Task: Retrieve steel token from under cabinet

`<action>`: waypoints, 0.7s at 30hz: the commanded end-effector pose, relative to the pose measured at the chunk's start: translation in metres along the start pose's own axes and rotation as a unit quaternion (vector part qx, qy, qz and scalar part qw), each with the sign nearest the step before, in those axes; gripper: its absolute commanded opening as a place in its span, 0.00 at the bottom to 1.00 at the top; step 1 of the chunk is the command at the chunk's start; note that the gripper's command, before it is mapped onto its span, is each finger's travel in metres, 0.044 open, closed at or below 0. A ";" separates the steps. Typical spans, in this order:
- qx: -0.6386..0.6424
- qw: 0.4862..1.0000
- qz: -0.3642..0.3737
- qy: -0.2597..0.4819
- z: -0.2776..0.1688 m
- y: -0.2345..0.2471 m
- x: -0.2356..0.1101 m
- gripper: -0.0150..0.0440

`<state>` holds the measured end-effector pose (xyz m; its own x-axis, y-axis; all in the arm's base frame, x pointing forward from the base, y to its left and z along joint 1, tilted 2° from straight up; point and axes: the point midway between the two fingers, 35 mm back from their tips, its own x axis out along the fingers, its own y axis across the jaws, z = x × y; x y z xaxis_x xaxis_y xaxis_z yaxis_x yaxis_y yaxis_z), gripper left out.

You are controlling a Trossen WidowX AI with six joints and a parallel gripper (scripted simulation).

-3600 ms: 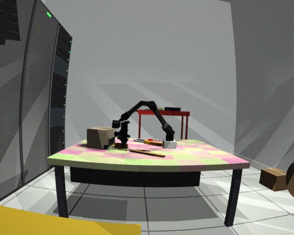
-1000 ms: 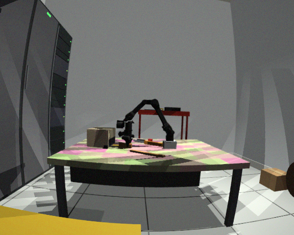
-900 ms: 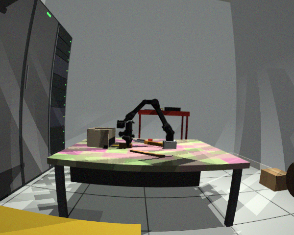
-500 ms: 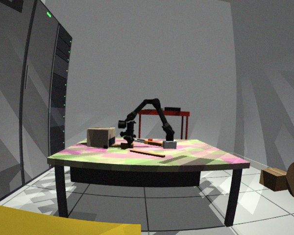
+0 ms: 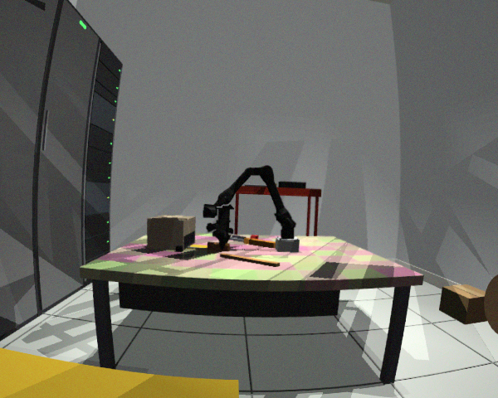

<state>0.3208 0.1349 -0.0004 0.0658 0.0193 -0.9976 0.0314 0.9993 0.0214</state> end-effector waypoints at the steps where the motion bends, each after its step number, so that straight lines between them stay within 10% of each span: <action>1: 0.001 1.000 -0.001 0.000 -0.007 0.000 0.001 0.25; 21: 0.001 1.000 -0.001 0.001 -0.030 0.001 0.001 0.25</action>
<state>0.2968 0.1360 -0.0023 0.0641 0.0191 -0.9978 0.0321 0.9993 0.0212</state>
